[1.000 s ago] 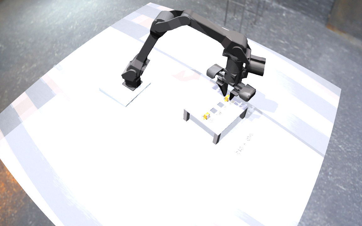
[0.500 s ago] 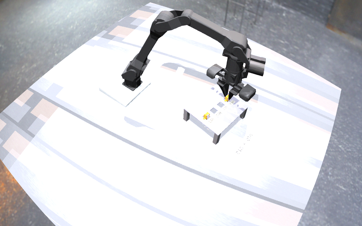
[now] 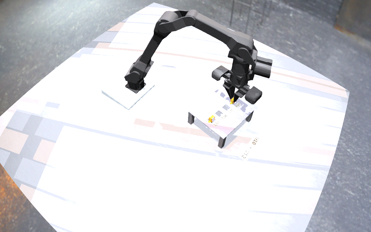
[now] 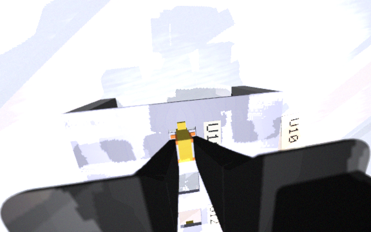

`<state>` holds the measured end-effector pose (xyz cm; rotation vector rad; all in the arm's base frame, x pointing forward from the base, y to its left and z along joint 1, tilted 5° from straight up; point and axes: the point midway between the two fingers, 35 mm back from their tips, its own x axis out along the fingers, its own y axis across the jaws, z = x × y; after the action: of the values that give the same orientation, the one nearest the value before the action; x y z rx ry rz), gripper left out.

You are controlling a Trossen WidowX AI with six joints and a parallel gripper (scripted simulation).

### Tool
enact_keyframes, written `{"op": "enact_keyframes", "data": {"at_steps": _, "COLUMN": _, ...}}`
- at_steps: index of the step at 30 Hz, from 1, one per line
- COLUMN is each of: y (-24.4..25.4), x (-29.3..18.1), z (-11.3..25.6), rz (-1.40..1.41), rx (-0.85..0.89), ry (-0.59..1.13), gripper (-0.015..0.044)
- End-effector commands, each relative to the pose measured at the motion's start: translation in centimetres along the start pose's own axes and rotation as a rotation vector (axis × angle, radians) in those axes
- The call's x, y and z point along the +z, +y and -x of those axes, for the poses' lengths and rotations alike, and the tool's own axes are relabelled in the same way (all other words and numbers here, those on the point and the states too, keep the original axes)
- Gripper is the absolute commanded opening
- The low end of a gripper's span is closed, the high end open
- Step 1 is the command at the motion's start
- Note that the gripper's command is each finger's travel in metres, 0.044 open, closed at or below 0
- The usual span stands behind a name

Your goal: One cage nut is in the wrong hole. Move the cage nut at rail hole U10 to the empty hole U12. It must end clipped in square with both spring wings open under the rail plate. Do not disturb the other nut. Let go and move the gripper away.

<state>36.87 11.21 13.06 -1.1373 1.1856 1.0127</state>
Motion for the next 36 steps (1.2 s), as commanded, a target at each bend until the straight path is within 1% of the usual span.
{"op": "enact_keyframes", "data": {"at_steps": 1, "y": 0.00, "x": 0.00, "z": 0.00, "rz": 0.000, "rx": 0.000, "ry": 0.000, "gripper": 0.0033}}
{"op": "enact_keyframes", "data": {"at_steps": 36, "y": 0.42, "x": -0.01, "z": -0.05, "rz": -0.023, "rx": 0.004, "ry": 0.002, "gripper": 0.0033}}
